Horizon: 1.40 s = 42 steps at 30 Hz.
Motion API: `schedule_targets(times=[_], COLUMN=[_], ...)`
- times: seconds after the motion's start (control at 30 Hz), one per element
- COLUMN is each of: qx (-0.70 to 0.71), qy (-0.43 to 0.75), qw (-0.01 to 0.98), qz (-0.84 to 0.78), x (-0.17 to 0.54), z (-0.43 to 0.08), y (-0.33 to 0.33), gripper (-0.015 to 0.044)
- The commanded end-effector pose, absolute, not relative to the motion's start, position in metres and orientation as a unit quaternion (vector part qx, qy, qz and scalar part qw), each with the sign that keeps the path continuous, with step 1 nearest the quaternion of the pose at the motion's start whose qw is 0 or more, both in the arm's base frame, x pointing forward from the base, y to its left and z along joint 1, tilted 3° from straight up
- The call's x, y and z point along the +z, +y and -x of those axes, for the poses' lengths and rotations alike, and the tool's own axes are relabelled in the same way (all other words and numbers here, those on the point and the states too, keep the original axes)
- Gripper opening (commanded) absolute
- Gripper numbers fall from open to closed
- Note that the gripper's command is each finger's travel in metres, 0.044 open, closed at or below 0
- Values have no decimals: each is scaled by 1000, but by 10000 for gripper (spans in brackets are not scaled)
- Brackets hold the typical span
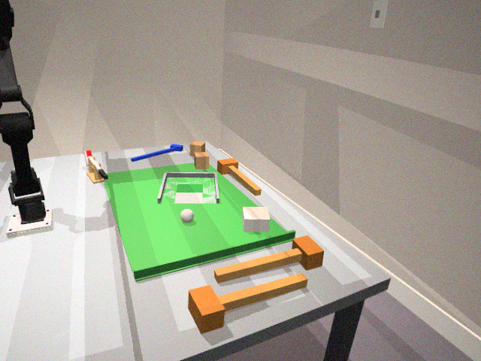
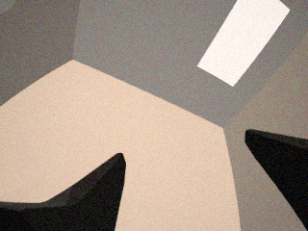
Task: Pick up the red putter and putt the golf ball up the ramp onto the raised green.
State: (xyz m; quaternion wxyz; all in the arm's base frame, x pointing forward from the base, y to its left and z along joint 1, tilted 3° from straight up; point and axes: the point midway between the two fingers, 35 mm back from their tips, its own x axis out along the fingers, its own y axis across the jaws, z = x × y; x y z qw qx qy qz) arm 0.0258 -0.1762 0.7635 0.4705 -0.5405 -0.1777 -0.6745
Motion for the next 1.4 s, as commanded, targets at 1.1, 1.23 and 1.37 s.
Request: schedule_targets(times=[1.1,1.23,1.37], qx=[-615,-583,-552], qy=[-52,-61,-79], qw=[-677,-757,-813], qz=[400,289,166], x=[603,552,496], z=[-113,-147,-182], y=[295,318,331], gripper=[440,440,440])
